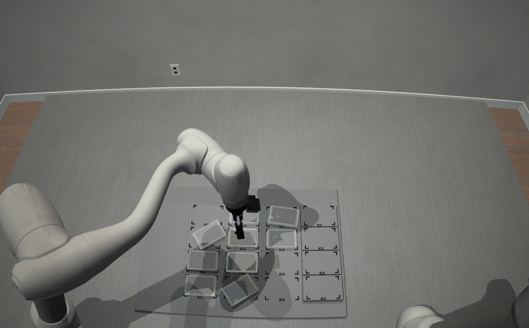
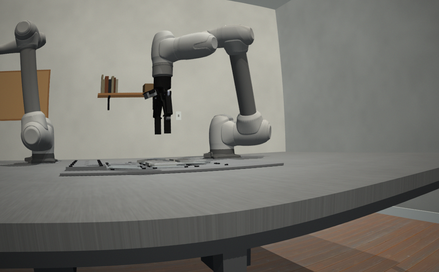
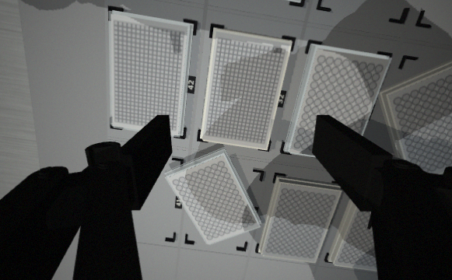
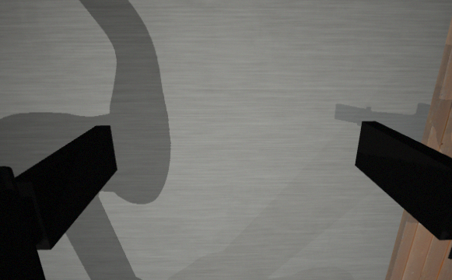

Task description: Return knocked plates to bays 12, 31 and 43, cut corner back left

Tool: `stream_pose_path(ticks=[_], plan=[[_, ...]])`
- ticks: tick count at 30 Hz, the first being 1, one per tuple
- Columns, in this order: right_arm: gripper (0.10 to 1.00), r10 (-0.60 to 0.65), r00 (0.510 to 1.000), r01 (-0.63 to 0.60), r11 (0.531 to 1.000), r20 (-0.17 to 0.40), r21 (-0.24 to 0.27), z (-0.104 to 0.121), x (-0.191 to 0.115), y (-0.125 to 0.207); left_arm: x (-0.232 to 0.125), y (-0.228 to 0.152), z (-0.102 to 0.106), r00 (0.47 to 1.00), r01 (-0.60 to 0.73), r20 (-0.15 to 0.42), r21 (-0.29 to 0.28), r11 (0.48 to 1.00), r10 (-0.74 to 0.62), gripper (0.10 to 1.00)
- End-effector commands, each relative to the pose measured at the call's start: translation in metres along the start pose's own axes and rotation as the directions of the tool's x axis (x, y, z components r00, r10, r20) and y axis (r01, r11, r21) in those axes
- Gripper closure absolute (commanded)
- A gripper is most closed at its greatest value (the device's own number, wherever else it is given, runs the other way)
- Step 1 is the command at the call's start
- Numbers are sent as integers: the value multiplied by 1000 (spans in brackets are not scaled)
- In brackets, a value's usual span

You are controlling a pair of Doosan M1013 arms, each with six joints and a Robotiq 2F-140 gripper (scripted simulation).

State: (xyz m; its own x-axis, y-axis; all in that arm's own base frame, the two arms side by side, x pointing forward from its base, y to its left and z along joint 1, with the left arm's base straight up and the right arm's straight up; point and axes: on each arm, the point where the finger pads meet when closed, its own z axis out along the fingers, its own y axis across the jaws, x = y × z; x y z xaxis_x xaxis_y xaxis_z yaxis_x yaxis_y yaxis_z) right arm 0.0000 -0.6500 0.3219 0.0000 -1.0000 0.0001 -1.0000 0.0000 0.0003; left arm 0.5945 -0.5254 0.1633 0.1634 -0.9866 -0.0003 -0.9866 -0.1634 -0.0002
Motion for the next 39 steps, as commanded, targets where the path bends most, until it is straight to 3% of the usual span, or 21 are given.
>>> stream_pose_path(ticks=[1, 7, 12, 29, 39], plan=[[98, 0, 1000, 0, 1000, -1, 0, -1, 0, 0, 3, 1, 0, 1000, 0, -1, 1, 1000, 0, 400], [98, 0, 1000, 0, 1000, -1, 0, -1, 0, 0, 25, 19, 9, 1000, 0, -1, 1, 1000, 0, 400], [98, 0, 1000, 0, 1000, -1, 0, -1, 0, 0, 39, 33, 15, 988, -155, -1, 1, 988, 155, 400], [98, 0, 1000, 0, 1000, -1, 0, -1, 0, 0, 80, 72, 33, 988, -155, -1, 1, 988, 155, 400], [98, 0, 1000, 0, 1000, -1, 0, -1, 0, 0, 80, 72, 33, 988, -155, -1, 1, 988, 155, 400]])
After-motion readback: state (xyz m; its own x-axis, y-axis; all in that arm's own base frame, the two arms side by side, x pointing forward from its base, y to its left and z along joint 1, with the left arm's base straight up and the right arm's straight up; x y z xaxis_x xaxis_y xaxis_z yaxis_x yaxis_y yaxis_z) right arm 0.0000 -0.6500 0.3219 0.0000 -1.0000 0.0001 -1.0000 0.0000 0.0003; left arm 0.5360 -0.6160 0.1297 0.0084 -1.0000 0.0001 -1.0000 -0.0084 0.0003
